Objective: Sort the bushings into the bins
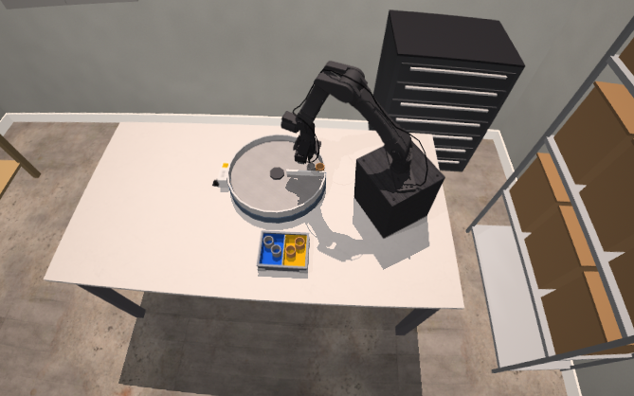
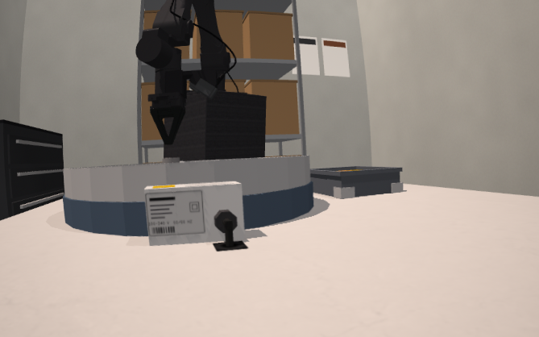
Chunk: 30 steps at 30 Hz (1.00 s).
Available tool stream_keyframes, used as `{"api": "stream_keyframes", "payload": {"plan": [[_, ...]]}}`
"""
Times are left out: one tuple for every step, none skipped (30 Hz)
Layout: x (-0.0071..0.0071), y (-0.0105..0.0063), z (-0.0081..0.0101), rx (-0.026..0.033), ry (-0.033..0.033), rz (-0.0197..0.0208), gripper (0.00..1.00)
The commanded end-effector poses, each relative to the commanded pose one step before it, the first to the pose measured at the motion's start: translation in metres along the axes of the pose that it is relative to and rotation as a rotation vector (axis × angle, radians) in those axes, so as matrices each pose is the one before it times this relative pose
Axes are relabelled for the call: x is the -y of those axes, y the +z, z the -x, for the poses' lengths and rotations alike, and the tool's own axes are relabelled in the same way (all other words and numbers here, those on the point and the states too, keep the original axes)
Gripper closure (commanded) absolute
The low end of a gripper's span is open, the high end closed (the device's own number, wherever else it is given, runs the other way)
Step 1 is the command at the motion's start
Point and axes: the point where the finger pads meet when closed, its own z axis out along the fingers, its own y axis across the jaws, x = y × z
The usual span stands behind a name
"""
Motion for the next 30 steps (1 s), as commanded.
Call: {"api": "stream_keyframes", "payload": {"plan": [[0.00297,0.00496,0.00356,0.01103,0.00087,-0.00796,0.86],[0.00015,0.00322,0.00087,0.00007,-0.00091,-0.00045,0.86],[0.00108,0.00414,0.00071,-0.00037,-0.00211,-0.00271,0.86],[0.00000,0.00000,0.00000,0.00000,0.00000,0.00000,0.86],[0.00000,0.00000,0.00000,0.00000,0.00000,0.00000,0.86],[0.00204,0.00415,-0.00038,-0.00106,-0.00163,-0.00534,0.86],[0.00287,0.00341,-0.00052,-0.00142,0.00052,-0.00705,0.86],[0.00072,0.00283,-0.00016,-0.00053,-0.00019,-0.00216,0.86],[-0.00016,0.00152,0.00001,-0.00004,-0.00049,0.00002,0.86],[-0.00015,0.00020,-0.00077,-0.00021,0.00066,-0.00014,0.86],[-0.00027,-0.00015,-0.00170,-0.00045,0.00371,-0.00031,0.86],[0.00684,-0.00803,-0.00150,-0.00504,-0.00019,-0.02271,0.86],[0.00405,-0.00460,-0.00047,-0.00270,-0.00103,-0.01312,0.86],[0.00000,0.00000,0.00000,0.00000,0.00000,0.00000,0.86],[-0.00362,0.00205,0.00054,0.00262,0.00117,0.01301,0.86],[-0.00603,0.00407,0.00085,0.00426,0.00191,0.02125,0.86],[-0.00658,0.00235,0.00112,0.00297,0.00131,0.01476,0.86],[-0.00432,0.00071,0.00081,0.00258,0.00088,0.01280,0.86],[-0.00024,0.00000,0.00005,0.00019,0.00004,0.00096,0.86],[0.00016,0.00000,-0.00003,-0.00013,-0.00006,-0.00066,0.86],[0.00000,0.00000,0.00000,0.00000,0.00000,0.00000,0.86],[0.00000,0.00000,0.00000,0.00000,0.00000,0.00000,0.86],[0.00056,0.00000,-0.00011,-0.00045,-0.00020,-0.00224,0.86],[0.00000,0.00000,0.00000,0.00000,0.00000,0.00000,0.86],[0.00000,0.00000,0.00000,0.00000,0.00000,0.00000,0.86],[0.00000,0.00000,0.00000,0.00000,0.00000,0.00000,0.86],[0.00000,0.00000,0.00000,0.00000,0.00000,0.00000,0.86],[0.00000,0.00000,0.00000,0.00000,0.00000,0.00000,0.86],[0.00000,0.00000,0.00000,0.00000,0.00000,0.00000,0.86],[0.00000,0.00000,0.00000,0.00000,0.00000,0.00000,0.86]]}}
